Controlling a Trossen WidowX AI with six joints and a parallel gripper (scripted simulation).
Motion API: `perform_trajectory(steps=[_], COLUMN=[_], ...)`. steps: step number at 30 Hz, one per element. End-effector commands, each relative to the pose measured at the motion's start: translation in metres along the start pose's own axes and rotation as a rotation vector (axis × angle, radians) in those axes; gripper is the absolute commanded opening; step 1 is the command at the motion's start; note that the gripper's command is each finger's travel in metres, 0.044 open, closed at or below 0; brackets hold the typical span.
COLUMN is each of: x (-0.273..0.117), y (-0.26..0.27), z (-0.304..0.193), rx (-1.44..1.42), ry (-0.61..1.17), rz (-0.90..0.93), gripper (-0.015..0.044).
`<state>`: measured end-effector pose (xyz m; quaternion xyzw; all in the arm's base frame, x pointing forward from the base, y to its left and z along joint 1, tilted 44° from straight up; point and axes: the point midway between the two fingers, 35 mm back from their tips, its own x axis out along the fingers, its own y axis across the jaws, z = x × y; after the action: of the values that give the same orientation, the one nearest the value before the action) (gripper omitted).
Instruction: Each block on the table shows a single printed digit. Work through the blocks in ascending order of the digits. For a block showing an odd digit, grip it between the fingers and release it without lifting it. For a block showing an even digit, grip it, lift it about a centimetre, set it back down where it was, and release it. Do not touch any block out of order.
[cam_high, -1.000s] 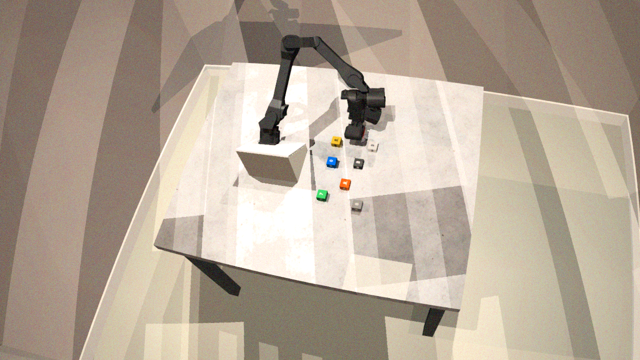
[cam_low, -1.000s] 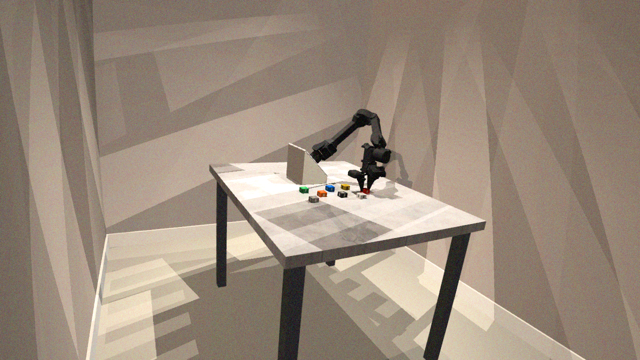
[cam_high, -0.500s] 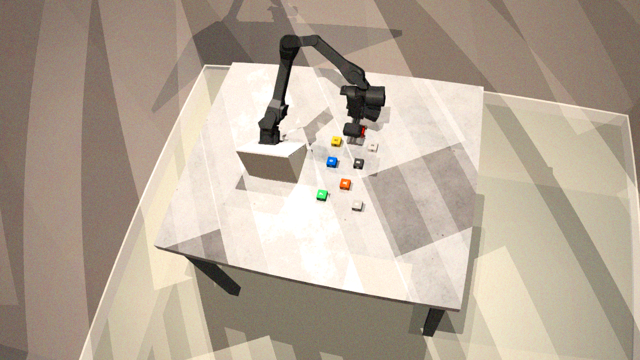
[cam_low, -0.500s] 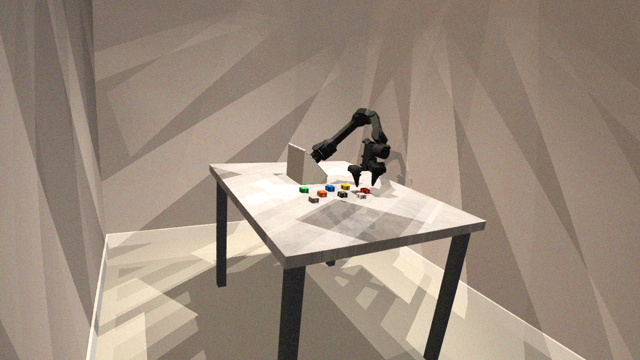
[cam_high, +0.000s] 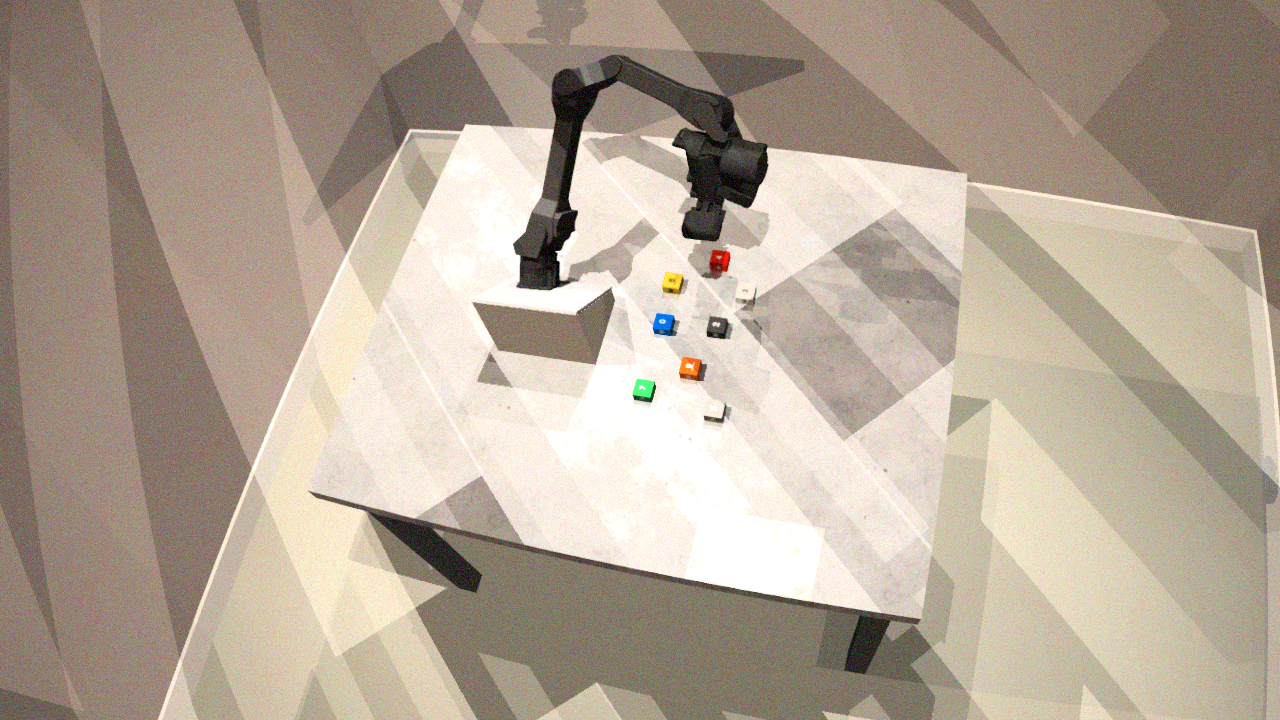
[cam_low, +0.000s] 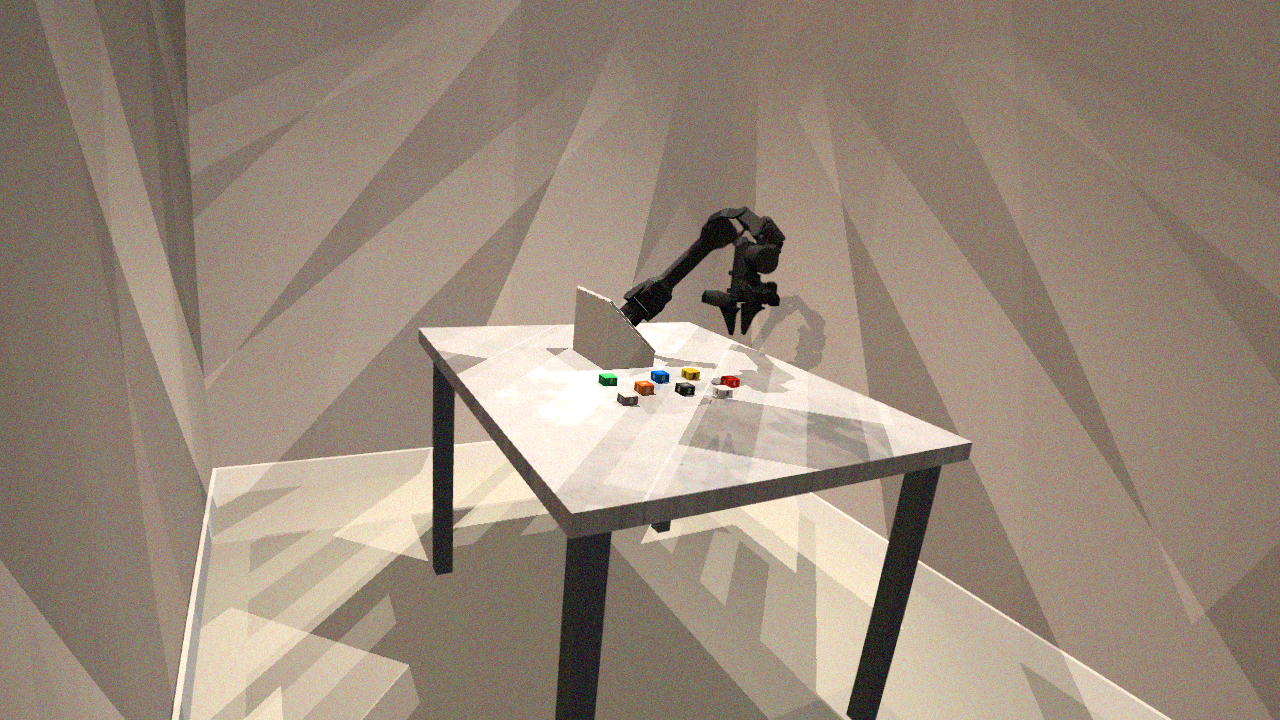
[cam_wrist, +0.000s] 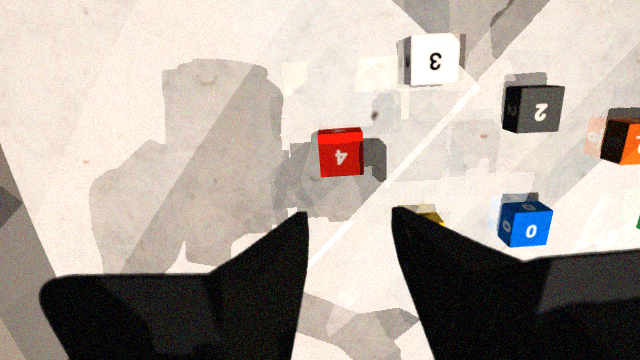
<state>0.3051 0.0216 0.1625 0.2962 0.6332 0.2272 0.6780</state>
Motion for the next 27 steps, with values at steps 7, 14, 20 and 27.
perform_trajectory(steps=[7,14,20,27], x=[-0.002,-0.002,0.017,0.079], y=[-0.007,-0.066,-0.068,-0.067], z=[-0.007,-0.066,-0.066,-0.069], rx=[-0.003,0.000,0.001,-0.001], ry=[0.016,0.019,0.018,0.018], rz=[-0.006,-0.007,-0.010,-0.003], gripper=[0.0120,0.0120,0.0199,0.0383])
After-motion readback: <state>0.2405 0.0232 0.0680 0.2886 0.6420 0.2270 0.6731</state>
